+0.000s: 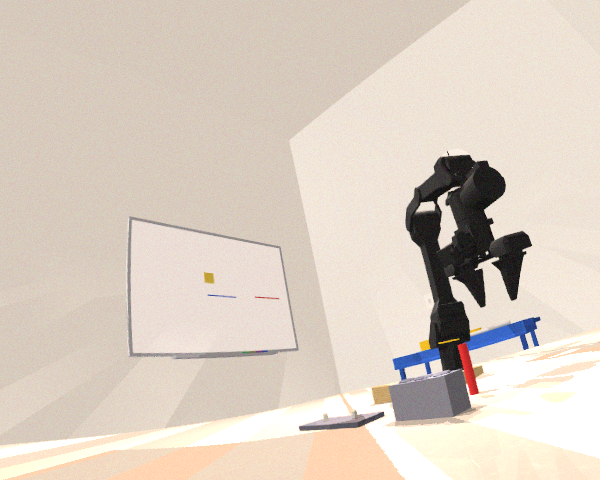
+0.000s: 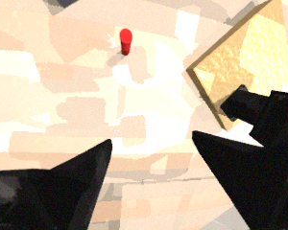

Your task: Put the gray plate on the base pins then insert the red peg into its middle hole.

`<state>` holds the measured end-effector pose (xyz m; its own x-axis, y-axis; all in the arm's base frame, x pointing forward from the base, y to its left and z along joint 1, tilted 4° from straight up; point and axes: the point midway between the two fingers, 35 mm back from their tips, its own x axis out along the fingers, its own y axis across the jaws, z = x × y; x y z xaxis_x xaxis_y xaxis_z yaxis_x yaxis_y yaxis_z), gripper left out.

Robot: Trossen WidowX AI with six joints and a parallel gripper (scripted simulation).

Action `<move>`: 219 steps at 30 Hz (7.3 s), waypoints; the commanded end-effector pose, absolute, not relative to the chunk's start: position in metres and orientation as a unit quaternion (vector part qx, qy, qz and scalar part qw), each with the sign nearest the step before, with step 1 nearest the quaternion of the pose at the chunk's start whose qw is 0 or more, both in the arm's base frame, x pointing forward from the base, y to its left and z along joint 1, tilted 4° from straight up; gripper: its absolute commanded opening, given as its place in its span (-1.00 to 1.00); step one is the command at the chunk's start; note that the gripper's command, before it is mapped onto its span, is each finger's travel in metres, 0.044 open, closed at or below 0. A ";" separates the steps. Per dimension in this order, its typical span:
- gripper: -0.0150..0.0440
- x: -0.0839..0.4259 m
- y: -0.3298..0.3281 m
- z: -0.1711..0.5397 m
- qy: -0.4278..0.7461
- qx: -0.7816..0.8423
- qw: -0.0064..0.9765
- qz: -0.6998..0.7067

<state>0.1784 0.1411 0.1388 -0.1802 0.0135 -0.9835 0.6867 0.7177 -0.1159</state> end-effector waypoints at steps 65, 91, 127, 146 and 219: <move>1.00 0.365 0.034 0.129 0.582 -0.378 0.587 0.416; 1.00 0.363 0.040 0.053 0.582 -0.378 0.587 0.416; 0.47 0.360 0.043 0.008 0.582 -0.378 0.587 0.416; -0.43 0.360 0.043 0.008 0.582 -0.378 0.587 0.416; -0.49 0.365 -0.029 0.109 0.563 -0.407 0.568 0.441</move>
